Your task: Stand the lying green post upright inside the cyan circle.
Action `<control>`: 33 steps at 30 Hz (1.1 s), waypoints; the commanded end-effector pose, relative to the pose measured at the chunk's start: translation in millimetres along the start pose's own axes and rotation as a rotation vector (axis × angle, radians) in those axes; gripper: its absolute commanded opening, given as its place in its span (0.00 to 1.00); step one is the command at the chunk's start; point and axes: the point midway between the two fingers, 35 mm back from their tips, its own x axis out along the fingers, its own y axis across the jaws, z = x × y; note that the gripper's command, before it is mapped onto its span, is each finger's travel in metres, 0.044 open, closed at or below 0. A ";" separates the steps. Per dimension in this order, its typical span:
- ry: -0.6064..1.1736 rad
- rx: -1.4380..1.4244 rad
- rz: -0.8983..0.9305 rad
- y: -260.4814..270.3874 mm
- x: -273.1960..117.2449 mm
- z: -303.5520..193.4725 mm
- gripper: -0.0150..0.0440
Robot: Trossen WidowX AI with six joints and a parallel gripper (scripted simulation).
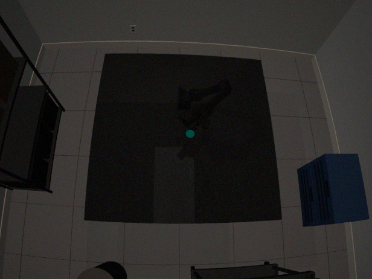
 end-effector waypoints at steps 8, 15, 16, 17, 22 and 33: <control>-0.036 -0.002 -0.058 0.2 3.4 -6.6 0.29; -0.064 -0.005 -0.090 0.6 5.1 -10.0 0.29; -0.068 -0.005 -0.094 0.6 5.3 -10.4 0.29; -0.072 -0.006 -0.098 0.6 5.6 -10.9 0.29; -0.093 -0.008 -0.120 0.7 6.7 -13.1 0.29; -0.143 -0.011 -0.165 0.7 9.1 -17.6 0.29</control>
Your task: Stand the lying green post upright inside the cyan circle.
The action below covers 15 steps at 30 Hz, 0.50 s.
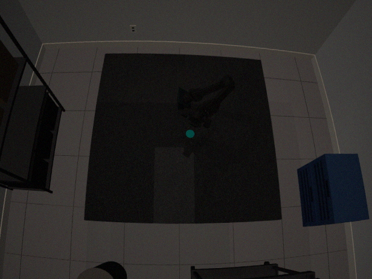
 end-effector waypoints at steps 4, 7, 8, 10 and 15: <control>-0.031 0.002 -0.034 -0.6 1.7 -3.8 0.29; -0.046 0.001 -0.045 -0.5 2.1 -4.9 0.29; -0.051 0.001 -0.049 -0.5 2.3 -5.3 0.29; -0.061 0.001 -0.056 -0.5 2.6 -6.0 0.29; -0.086 0.000 -0.073 -0.6 3.3 -7.7 0.29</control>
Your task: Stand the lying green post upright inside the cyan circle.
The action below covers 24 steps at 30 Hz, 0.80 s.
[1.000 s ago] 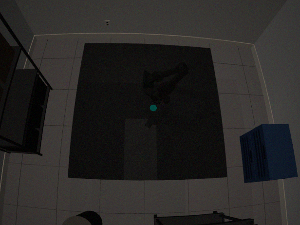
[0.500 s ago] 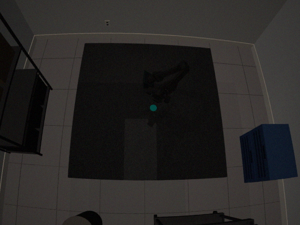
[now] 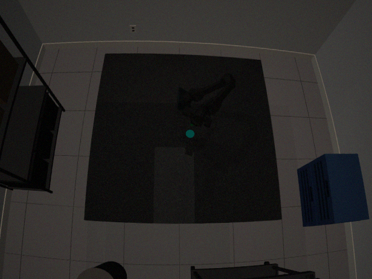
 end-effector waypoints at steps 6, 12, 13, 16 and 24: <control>-0.046 0.003 -0.037 -0.8 1.6 -3.9 0.29; -0.078 0.004 -0.055 -0.9 2.2 -5.8 0.29; -0.084 0.004 -0.058 -0.9 2.4 -6.1 0.29; -0.100 0.004 -0.067 -1.0 2.7 -6.9 0.29; -0.146 0.006 -0.088 -1.3 3.5 -9.0 0.29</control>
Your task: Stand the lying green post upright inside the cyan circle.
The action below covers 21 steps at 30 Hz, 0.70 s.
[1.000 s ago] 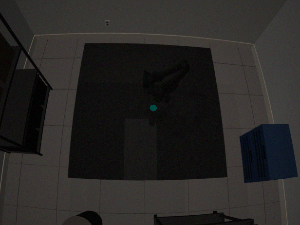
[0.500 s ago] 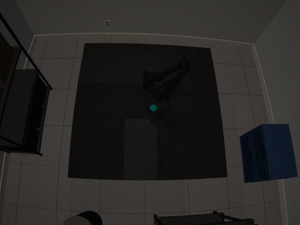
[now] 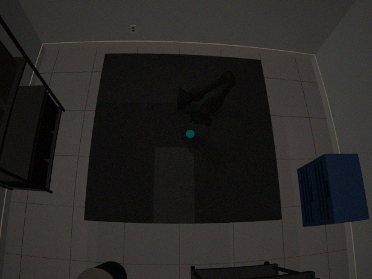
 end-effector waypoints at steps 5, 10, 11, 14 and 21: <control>-0.047 0.006 -0.026 -1.1 1.0 -2.8 0.29; -0.076 0.008 -0.037 -1.3 1.3 -3.9 0.29; -0.082 0.009 -0.039 -1.3 1.3 -4.1 0.29; -0.101 0.010 -0.045 -1.4 1.5 -4.7 0.29; -0.144 0.015 -0.058 -1.7 1.8 -5.9 0.29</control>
